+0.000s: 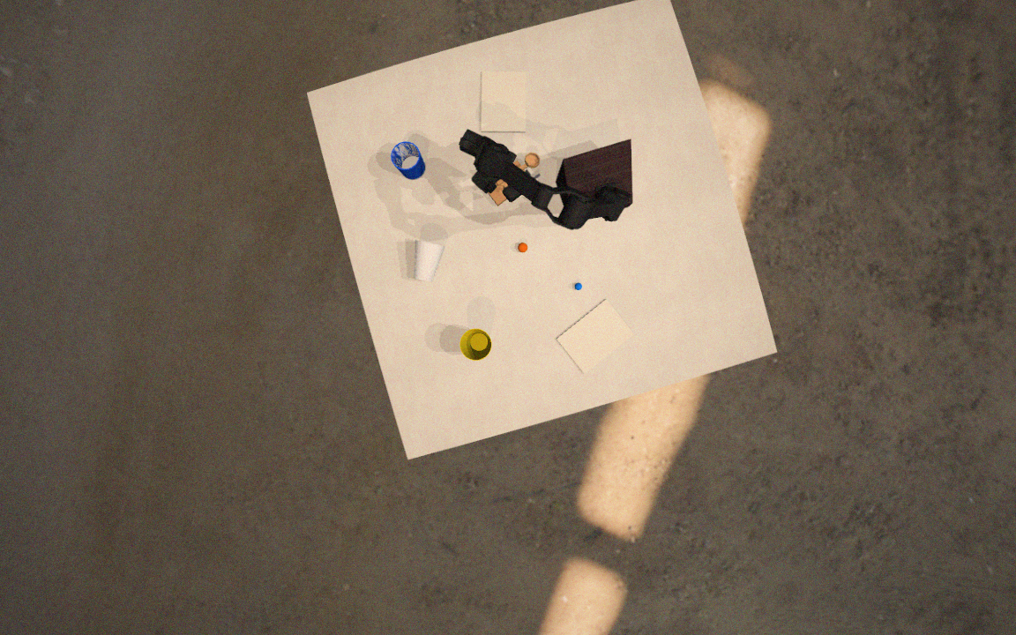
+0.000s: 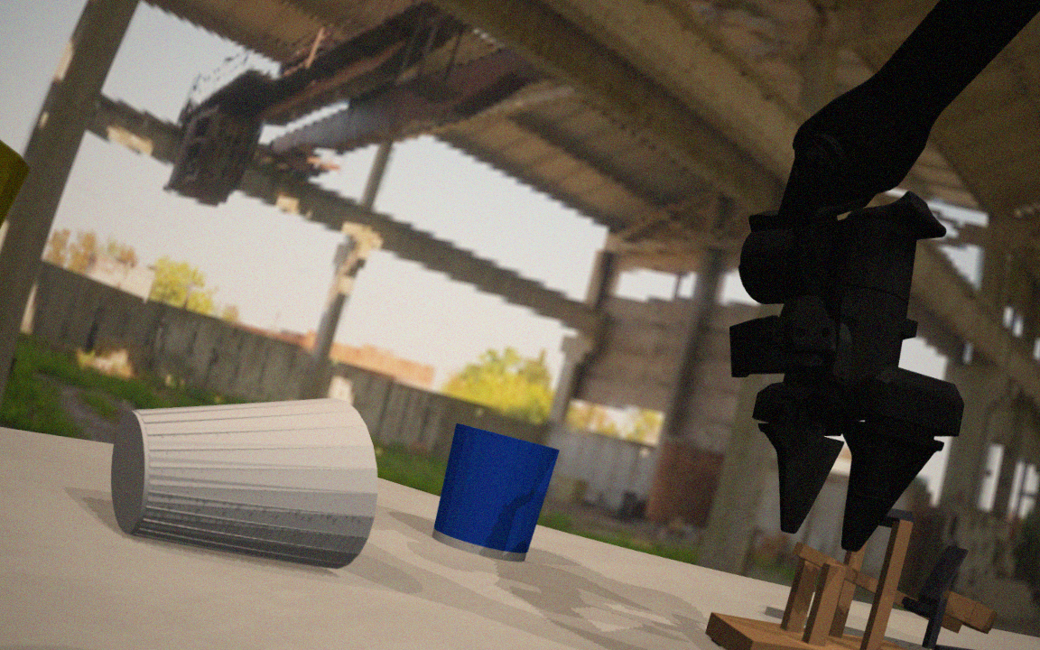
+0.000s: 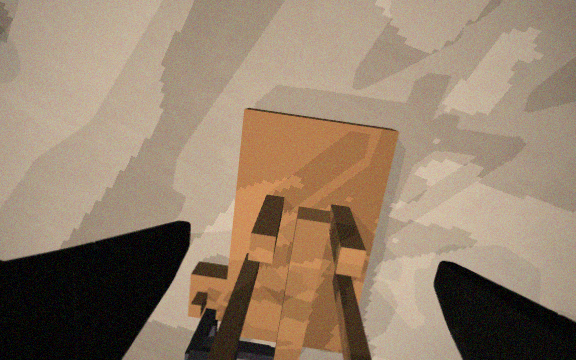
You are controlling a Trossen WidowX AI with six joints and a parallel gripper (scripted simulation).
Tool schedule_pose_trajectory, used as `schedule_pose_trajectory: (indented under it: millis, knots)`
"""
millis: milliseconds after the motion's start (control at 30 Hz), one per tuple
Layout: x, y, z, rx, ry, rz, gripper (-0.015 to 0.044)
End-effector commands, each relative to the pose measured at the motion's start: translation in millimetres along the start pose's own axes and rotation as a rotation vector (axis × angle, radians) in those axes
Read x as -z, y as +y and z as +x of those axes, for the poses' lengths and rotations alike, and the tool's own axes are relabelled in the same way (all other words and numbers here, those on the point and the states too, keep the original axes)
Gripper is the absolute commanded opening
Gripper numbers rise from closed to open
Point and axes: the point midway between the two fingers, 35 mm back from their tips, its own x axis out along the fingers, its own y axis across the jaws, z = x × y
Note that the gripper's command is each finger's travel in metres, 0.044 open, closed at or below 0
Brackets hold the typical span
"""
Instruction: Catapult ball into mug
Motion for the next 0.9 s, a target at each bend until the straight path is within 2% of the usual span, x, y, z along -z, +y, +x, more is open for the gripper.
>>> schedule_pose_trajectory:
  millis: [0, 867]
  knots:
    - [-0.7, 0.3, 6.1, -0.002, -0.005, 0.005, 0.0440]
    - [-0.7, 1.3, 48.0, -0.003, -0.006, 0.004, 0.0440]
